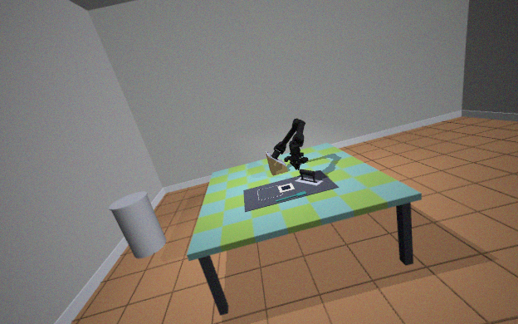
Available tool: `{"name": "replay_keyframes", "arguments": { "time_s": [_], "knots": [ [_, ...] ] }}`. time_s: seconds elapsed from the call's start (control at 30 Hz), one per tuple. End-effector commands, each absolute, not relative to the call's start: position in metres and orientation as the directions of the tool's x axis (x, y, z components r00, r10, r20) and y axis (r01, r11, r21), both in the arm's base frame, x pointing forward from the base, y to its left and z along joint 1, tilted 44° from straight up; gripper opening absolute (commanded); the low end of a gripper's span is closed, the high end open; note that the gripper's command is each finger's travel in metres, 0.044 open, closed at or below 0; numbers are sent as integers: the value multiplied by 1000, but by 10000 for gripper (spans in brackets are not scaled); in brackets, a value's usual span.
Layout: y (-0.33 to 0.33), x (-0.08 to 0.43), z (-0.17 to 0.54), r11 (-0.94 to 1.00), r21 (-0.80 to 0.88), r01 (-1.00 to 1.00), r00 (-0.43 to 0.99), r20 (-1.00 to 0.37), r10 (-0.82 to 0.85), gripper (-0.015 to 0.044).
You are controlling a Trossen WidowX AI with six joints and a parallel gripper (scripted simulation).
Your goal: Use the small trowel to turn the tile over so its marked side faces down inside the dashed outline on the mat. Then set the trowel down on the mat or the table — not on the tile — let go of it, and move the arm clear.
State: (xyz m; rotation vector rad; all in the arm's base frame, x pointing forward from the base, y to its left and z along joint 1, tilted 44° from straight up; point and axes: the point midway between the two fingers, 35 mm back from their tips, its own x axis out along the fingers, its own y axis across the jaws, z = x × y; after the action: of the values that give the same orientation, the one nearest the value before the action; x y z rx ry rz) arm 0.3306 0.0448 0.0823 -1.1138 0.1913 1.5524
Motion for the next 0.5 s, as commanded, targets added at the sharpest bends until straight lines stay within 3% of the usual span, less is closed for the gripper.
{"name": "replay_keyframes", "arguments": {
  "time_s": [0.0,0.17,0.47],
  "knots": [
    [45,331,83,-325,-434,-840,110,-723,682,153],
    [46,337,87,-223,-349,-910,110,-723,682,270],
    [48,348,97,2,-151,-989,111,-723,682,270]
  ]
}}
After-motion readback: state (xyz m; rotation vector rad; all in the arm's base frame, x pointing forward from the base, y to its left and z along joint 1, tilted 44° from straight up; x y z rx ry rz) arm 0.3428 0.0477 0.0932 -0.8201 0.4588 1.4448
